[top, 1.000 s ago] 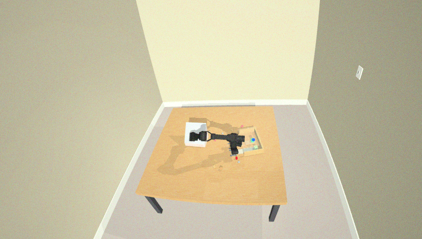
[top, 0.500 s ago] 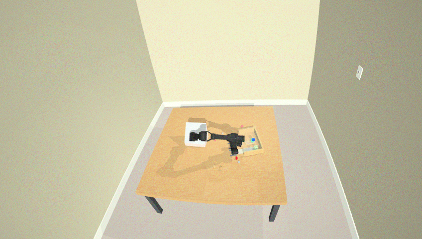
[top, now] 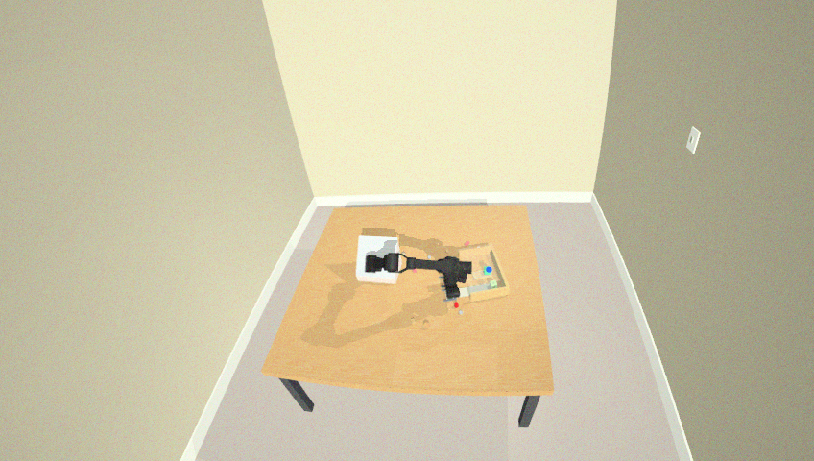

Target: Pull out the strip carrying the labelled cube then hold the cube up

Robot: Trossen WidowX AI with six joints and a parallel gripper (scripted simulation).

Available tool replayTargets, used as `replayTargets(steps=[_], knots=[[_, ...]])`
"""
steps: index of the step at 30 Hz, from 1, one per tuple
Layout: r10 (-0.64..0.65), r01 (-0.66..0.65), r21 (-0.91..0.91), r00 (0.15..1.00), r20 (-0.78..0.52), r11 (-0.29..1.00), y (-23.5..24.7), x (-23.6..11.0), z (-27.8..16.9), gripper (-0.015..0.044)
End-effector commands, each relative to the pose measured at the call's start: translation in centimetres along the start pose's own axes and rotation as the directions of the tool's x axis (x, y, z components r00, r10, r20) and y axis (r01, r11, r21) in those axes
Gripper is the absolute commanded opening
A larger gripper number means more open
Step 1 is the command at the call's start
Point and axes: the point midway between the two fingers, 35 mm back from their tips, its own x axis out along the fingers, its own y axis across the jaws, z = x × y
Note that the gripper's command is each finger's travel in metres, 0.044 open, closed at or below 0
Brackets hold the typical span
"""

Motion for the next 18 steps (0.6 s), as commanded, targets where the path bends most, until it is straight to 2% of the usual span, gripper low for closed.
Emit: replayTargets(steps=[1, 18], knots=[[-0.002, 0.002, -0.003, 1.0, -0.002, 1.0, -0.07, 0.19, -0.01, 0.0], [-0.002, 0.002, -0.003, 1.0, -0.002, 1.0, -0.07, 0.34, -0.04, 0.0]])
